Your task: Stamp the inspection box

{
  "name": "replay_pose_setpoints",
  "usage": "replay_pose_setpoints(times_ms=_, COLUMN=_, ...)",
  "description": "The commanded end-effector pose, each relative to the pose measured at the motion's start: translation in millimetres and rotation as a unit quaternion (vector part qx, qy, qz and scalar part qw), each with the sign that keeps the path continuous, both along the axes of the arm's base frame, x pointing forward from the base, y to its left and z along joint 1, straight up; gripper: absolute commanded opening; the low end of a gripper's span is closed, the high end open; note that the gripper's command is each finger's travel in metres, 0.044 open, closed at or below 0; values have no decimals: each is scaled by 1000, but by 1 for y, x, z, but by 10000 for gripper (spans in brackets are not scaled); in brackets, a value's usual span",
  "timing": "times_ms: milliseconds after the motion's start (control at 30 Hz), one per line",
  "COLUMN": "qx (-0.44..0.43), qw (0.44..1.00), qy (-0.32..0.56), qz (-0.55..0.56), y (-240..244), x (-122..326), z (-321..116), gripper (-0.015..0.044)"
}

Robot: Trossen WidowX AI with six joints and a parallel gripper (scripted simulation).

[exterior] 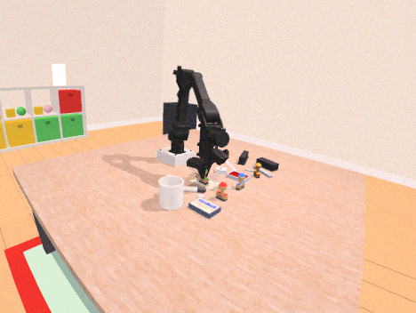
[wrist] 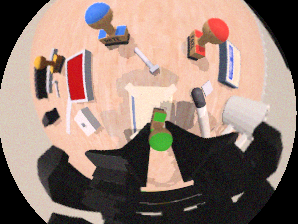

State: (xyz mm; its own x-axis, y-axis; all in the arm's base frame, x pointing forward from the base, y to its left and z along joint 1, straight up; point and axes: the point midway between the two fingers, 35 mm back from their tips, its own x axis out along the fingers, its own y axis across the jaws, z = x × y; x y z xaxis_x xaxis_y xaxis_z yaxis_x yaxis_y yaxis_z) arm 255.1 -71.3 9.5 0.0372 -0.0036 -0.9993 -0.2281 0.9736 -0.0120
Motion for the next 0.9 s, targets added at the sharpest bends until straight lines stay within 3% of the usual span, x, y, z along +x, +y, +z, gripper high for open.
replay_pose_setpoints(times_ms=0, qx=0, qw=1000, qy=0, qz=-2, y=0, x=0, z=-2, gripper=0)
replay_pose_setpoints(times_ms=867, qx=0, qw=1000, qy=0, qz=-2, y=0, x=0, z=0, gripper=0)
